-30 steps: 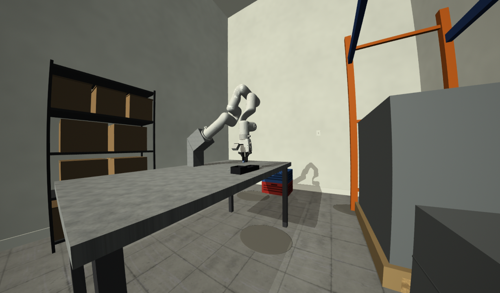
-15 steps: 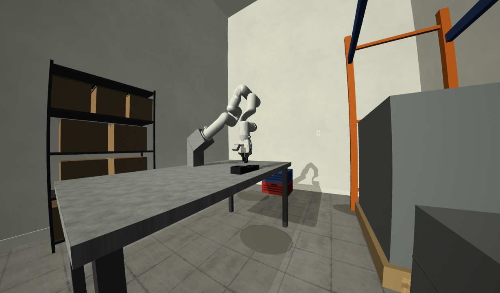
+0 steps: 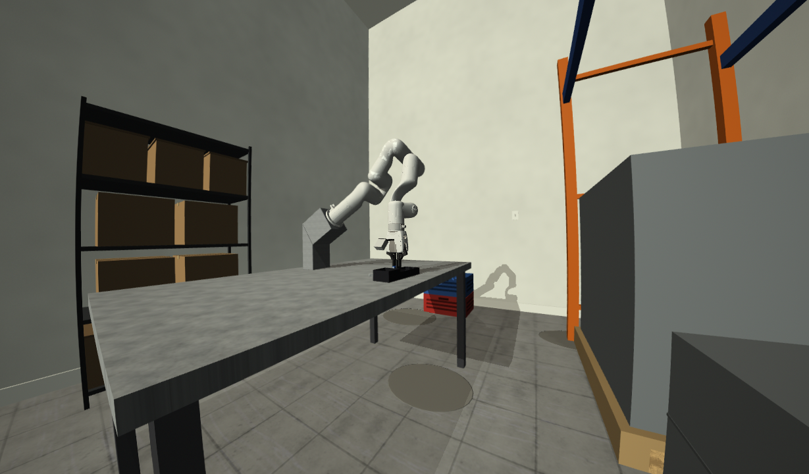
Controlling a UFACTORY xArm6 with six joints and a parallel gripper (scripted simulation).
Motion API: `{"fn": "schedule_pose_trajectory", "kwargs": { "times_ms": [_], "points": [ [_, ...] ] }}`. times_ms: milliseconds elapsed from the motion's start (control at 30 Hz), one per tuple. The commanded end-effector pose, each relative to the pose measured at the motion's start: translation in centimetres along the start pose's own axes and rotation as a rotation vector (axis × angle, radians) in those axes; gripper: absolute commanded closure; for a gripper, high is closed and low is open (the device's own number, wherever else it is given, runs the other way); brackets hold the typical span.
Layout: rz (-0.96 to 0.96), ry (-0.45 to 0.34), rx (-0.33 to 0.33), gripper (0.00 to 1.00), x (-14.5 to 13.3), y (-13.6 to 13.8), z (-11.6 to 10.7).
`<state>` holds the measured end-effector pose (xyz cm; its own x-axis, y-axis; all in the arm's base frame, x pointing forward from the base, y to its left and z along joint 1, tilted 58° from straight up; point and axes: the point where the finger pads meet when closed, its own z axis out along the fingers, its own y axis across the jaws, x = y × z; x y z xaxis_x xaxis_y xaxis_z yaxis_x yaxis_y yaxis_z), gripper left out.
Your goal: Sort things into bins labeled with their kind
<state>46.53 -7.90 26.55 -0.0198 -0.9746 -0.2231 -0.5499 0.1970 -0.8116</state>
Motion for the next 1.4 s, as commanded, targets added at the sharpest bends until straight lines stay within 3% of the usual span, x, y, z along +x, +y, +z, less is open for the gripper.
{"fn": "schedule_pose_trajectory", "kwargs": {
  "times_ms": [0, 167, 200, 267, 1367],
  "points": [
    [0.042, 0.001, 0.007, 1.0, 0.0, -0.2, 0.8],
    [0.083, 0.001, 0.006, 1.0, 0.0, -0.3, 1.5],
    [-0.072, 0.001, 0.006, 1.0, 0.0, 0.1, 2.0],
    [-0.072, 0.001, 0.006, 1.0, 0.0, 0.1, 2.3],
    [-0.072, 0.001, 0.006, 1.0, 0.0, 0.0, 2.3]
  ]
}}
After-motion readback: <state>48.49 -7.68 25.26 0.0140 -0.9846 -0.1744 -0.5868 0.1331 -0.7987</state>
